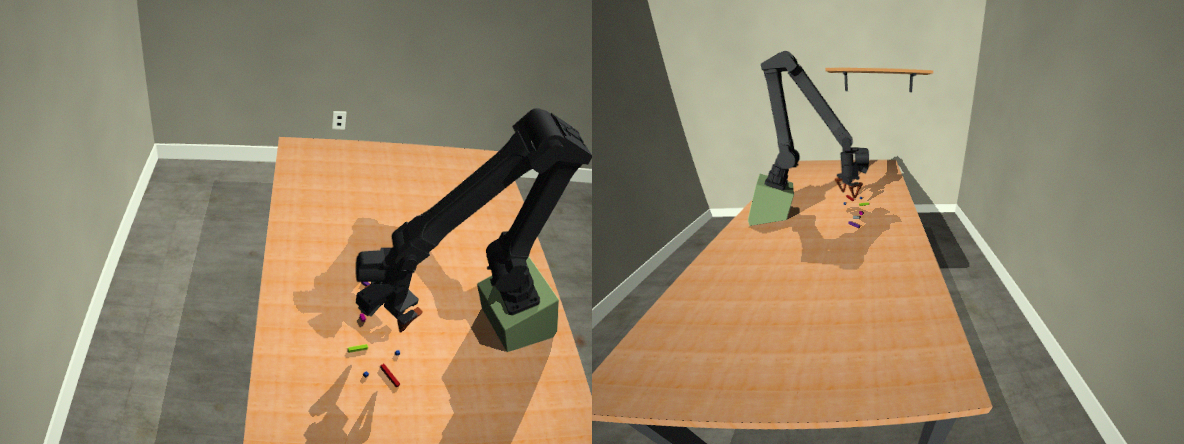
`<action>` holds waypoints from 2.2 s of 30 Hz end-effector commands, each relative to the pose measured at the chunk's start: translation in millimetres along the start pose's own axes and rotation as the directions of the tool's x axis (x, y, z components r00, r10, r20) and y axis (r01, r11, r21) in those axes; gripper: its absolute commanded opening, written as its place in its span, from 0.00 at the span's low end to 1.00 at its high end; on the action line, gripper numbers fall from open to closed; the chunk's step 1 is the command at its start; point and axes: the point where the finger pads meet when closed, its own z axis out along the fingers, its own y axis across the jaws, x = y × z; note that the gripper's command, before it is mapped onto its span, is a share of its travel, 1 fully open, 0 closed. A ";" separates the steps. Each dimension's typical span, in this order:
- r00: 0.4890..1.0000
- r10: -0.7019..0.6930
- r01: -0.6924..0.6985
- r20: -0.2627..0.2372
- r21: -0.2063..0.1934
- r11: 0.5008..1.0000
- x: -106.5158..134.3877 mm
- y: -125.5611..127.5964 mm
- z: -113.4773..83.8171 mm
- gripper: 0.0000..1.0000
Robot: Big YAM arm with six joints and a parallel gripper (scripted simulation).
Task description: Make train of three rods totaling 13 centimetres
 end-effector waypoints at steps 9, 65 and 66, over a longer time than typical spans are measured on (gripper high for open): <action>0.953 0.303 -0.303 0.026 0.002 0.953 -49.5 -14.1 -6.8 1.00; 0.788 0.616 -0.616 -0.002 -0.003 0.788 -72.5 -12.5 2.7 1.00; 0.788 0.616 -0.616 -0.002 -0.003 0.788 -72.5 -12.5 2.7 1.00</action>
